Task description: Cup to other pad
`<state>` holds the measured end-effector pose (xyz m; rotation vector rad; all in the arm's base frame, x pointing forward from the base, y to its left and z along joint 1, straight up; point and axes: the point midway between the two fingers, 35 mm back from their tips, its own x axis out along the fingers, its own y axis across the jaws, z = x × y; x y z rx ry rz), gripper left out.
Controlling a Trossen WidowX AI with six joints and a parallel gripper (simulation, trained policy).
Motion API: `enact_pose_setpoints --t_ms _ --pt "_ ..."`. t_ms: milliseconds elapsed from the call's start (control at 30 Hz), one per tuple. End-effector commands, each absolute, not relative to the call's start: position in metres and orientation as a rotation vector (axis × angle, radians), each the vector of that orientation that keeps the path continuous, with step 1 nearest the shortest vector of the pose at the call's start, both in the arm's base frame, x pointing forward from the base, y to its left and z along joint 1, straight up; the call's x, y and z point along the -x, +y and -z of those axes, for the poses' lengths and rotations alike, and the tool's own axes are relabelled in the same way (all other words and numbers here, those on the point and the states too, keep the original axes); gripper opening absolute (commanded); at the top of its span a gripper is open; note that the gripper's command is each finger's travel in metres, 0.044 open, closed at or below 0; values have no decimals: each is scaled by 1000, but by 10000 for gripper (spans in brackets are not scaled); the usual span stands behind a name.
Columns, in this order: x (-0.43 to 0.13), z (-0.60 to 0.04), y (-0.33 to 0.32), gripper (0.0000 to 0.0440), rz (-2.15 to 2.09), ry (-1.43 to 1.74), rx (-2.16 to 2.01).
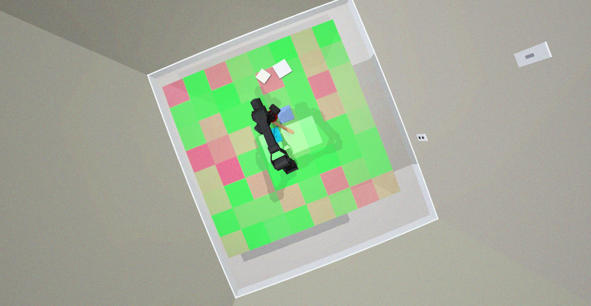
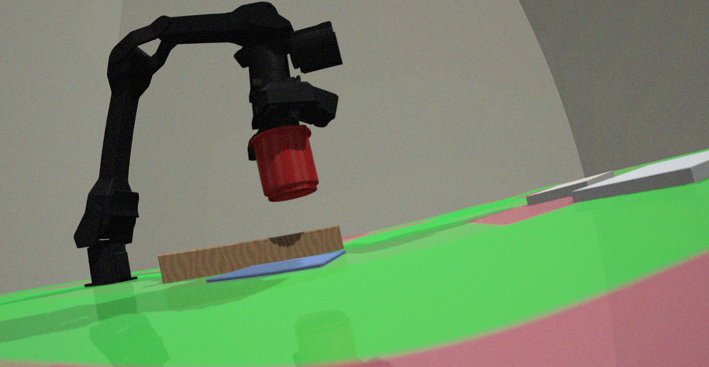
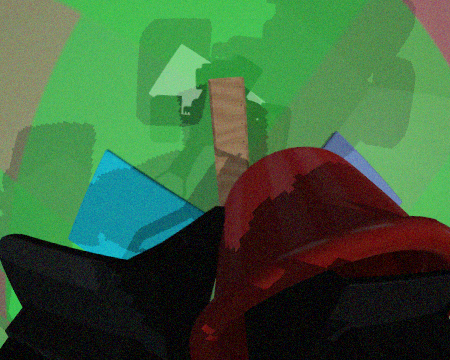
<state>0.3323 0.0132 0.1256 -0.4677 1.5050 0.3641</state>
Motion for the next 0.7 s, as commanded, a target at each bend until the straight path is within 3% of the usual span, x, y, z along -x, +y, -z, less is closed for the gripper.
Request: enact_pose_setpoints --t_ms 0,667 --pt "-329 -127 23 0 -370 1490 468" --pt "-295 -109 61 0 -390 1470 494"
